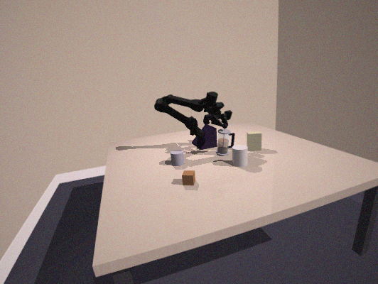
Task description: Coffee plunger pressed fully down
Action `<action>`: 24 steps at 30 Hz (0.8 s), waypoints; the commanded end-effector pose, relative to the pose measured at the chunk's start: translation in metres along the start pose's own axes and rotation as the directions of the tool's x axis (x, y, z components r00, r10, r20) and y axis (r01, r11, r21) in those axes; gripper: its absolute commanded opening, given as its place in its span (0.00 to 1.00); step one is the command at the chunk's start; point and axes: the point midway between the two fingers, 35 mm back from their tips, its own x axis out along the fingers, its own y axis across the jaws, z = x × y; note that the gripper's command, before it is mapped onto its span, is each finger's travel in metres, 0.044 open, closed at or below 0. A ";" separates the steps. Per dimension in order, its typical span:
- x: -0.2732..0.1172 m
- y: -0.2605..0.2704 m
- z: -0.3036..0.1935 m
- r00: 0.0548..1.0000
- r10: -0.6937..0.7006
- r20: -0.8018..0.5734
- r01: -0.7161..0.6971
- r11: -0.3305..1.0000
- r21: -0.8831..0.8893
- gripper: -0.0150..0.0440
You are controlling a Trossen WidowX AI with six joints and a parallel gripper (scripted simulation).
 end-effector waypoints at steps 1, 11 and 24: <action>0.000 0.000 0.000 1.000 0.000 -0.001 0.000 1.000 0.000 0.46; 0.000 0.000 0.000 1.000 0.000 -0.001 0.000 1.000 0.000 0.64; -0.003 0.001 0.003 1.000 0.002 -0.004 -0.002 1.000 0.000 1.00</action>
